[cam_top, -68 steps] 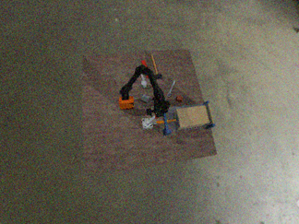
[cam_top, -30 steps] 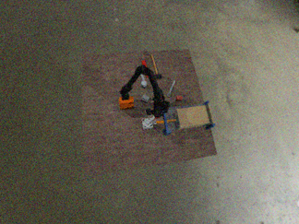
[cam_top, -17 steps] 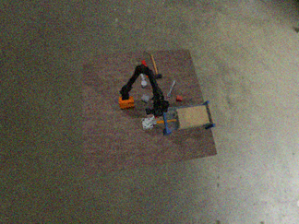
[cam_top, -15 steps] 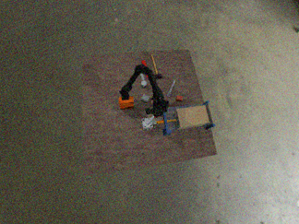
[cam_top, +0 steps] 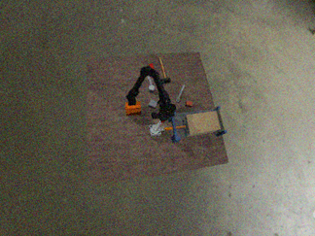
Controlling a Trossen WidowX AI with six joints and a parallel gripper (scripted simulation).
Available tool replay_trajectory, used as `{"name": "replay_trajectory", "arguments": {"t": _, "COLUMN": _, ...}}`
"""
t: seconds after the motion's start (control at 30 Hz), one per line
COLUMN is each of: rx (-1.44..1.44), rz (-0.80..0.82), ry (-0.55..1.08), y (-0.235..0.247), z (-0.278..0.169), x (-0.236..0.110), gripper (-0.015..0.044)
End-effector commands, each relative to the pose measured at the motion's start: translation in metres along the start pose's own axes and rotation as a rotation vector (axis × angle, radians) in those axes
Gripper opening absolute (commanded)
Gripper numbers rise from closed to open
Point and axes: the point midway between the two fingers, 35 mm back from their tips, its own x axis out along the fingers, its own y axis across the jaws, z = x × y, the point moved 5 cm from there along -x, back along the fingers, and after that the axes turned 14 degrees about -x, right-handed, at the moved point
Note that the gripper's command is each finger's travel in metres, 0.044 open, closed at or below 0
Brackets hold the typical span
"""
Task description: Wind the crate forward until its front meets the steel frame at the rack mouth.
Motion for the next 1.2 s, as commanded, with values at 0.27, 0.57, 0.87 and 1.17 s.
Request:
{"name": "replay_trajectory", "arguments": {"t": 0.27, "rx": 0.007, "rz": -0.007, "ry": 0.019, "y": -0.015, "z": -0.018, "x": -0.004, "gripper": 0.0000}}
{"name": "replay_trajectory", "arguments": {"t": 0.57, "rx": 0.008, "rz": -0.008, "ry": 0.020, "y": -0.026, "z": -0.026, "x": -0.006, "gripper": 0.0000}}
{"name": "replay_trajectory", "arguments": {"t": 0.87, "rx": 0.008, "rz": -0.008, "ry": 0.020, "y": -0.038, "z": -0.034, "x": -0.008, "gripper": 0.0000}}
{"name": "replay_trajectory", "arguments": {"t": 1.17, "rx": 0.008, "rz": -0.009, "ry": 0.020, "y": -0.051, "z": -0.039, "x": -0.010, "gripper": 0.0000}}
